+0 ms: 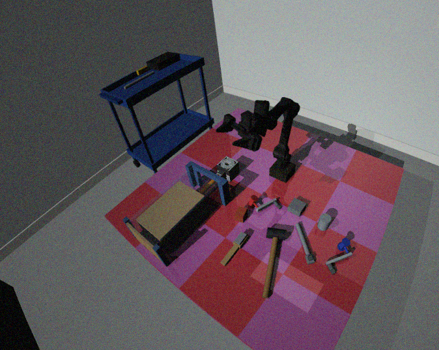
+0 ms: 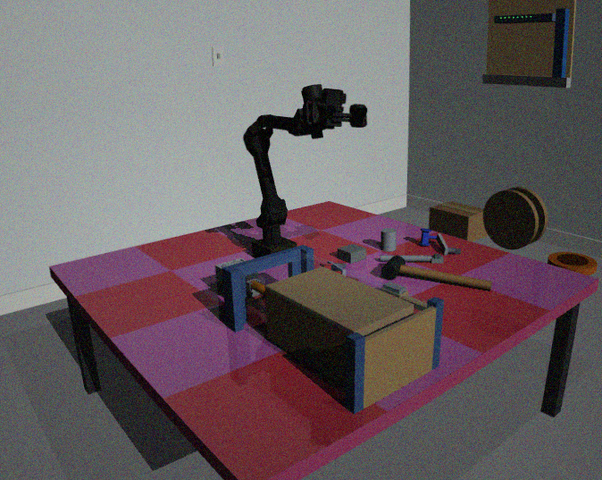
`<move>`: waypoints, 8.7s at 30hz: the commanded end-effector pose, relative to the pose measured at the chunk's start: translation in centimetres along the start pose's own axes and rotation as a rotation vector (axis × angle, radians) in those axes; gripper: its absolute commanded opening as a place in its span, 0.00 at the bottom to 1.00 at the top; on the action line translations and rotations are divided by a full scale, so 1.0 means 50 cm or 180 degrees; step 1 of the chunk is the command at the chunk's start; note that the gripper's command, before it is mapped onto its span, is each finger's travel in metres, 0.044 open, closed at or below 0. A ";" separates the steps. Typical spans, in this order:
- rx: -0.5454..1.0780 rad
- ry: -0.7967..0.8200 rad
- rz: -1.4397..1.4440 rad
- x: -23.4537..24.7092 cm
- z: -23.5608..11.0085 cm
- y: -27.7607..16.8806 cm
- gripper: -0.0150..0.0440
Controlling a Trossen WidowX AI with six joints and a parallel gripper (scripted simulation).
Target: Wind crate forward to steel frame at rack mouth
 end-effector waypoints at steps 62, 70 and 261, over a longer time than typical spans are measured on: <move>-0.1137 0.7458 -0.5722 0.322 -0.456 -0.711 1.00; -0.1136 0.7459 -0.5722 0.326 -0.465 -0.735 1.00; 0.5580 -0.0020 0.1122 -0.144 -0.310 -0.571 0.25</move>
Point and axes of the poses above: the point midway between the two fingers, 35 mm back from their tips, its own z axis out along the fingers, its own x axis across the jaws, y = z × x, the point moved 2 cm from there along -z, back along the fingers, and after that the axes turned 10 degrees about -z, right-handed, at the moved point
